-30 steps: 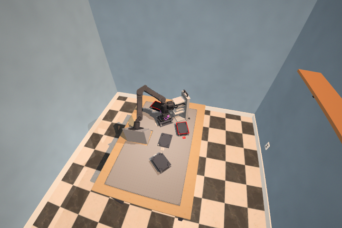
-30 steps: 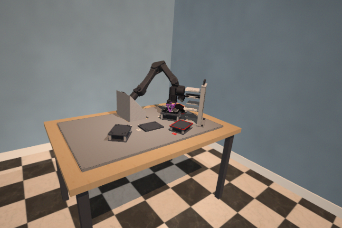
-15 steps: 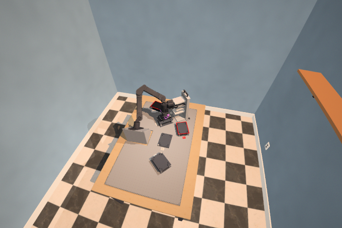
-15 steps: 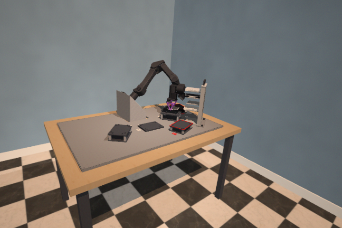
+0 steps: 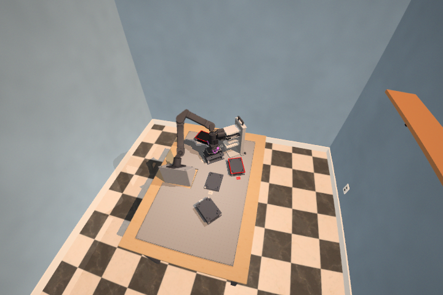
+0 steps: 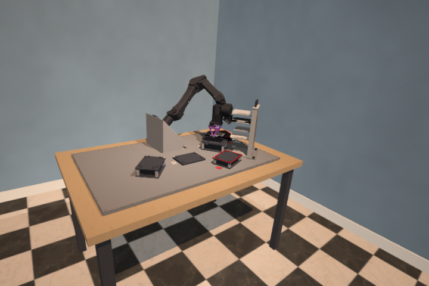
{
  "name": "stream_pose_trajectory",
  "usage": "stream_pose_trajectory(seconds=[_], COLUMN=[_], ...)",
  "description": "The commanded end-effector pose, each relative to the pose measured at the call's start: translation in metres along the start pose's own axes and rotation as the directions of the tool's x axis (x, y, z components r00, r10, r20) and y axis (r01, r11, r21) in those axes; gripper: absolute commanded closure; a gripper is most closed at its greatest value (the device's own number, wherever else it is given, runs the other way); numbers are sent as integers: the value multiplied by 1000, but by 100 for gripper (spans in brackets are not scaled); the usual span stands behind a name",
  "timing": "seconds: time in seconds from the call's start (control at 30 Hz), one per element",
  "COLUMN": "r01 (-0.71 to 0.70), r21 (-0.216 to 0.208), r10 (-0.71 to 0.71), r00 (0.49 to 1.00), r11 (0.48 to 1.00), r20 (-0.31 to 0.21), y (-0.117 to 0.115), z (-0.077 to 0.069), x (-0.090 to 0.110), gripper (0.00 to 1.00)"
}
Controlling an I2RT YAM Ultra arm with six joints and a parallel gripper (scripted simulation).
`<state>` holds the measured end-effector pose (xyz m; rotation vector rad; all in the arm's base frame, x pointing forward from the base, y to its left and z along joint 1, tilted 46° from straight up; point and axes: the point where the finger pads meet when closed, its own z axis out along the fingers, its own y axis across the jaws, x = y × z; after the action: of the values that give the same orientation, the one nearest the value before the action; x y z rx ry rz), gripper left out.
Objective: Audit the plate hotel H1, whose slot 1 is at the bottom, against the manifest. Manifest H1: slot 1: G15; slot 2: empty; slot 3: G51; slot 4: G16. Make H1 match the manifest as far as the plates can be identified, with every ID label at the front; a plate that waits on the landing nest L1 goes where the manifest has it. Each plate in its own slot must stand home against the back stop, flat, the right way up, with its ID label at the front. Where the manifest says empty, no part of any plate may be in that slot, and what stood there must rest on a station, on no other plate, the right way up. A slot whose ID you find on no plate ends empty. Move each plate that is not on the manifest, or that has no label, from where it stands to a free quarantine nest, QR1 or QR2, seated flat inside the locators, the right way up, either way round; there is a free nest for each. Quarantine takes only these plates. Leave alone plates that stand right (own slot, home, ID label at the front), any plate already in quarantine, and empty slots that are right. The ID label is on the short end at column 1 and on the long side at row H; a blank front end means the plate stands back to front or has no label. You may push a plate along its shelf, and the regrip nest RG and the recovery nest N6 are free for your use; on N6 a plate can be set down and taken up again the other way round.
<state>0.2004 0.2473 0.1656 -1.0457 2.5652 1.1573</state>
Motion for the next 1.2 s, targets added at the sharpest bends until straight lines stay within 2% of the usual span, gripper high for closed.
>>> stream_pose_trajectory(seconds=[0.0, 1.0, 1.17], r01=[27, 27, 27], r21=[4, 6, 7], r10=[-27, -27, -27], r00=[999, 999, 999], r11=[1000, 1000, 1000], r20=[39, 38, 38], y=[6, 6, 6], z=[-19, -43, -56], x=[-8, -7, -6], gripper=[14, 14, 14])
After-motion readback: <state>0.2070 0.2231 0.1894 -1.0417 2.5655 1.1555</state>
